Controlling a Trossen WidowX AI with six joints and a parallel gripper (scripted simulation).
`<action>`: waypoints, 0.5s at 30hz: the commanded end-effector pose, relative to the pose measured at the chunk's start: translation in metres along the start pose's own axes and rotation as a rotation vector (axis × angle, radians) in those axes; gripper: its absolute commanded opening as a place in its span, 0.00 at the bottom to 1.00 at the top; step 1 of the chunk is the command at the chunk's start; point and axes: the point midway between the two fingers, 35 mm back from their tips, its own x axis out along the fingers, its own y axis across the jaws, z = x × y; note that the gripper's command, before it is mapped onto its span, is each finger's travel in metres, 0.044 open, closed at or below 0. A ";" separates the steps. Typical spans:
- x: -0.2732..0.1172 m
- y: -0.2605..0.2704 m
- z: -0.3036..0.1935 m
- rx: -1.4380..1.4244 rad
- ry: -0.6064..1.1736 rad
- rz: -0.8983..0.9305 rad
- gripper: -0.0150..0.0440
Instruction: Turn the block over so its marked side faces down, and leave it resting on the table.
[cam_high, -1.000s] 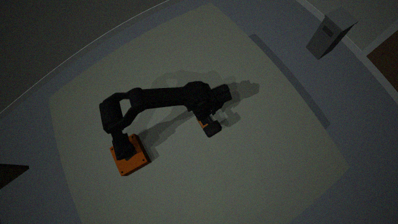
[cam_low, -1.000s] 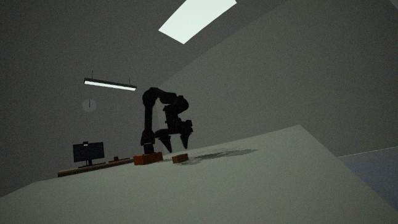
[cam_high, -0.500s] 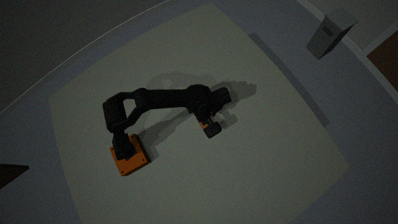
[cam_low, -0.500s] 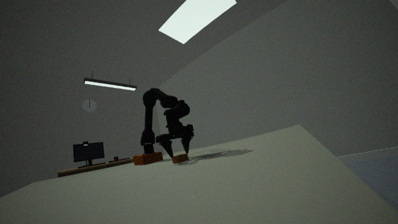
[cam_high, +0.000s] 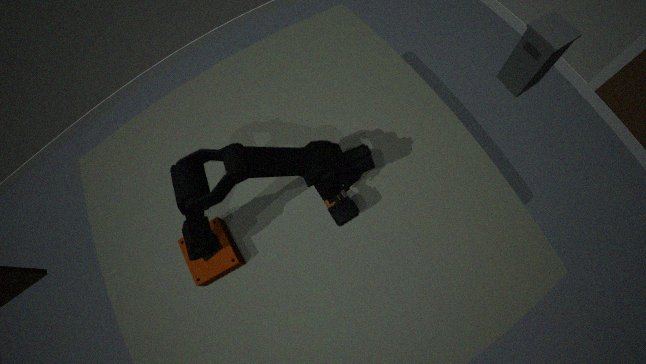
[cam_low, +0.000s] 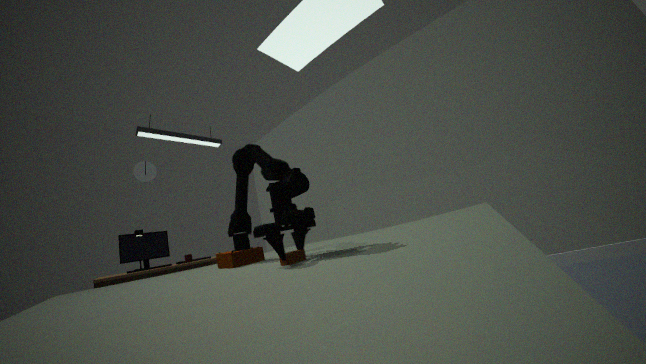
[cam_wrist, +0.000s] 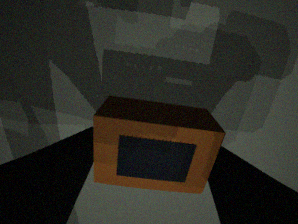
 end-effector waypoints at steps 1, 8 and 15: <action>0.001 0.000 0.000 0.005 0.000 -0.003 0.69; 0.001 0.000 0.000 0.005 0.000 -0.003 0.61; 0.001 0.000 0.000 0.005 0.000 -0.003 0.53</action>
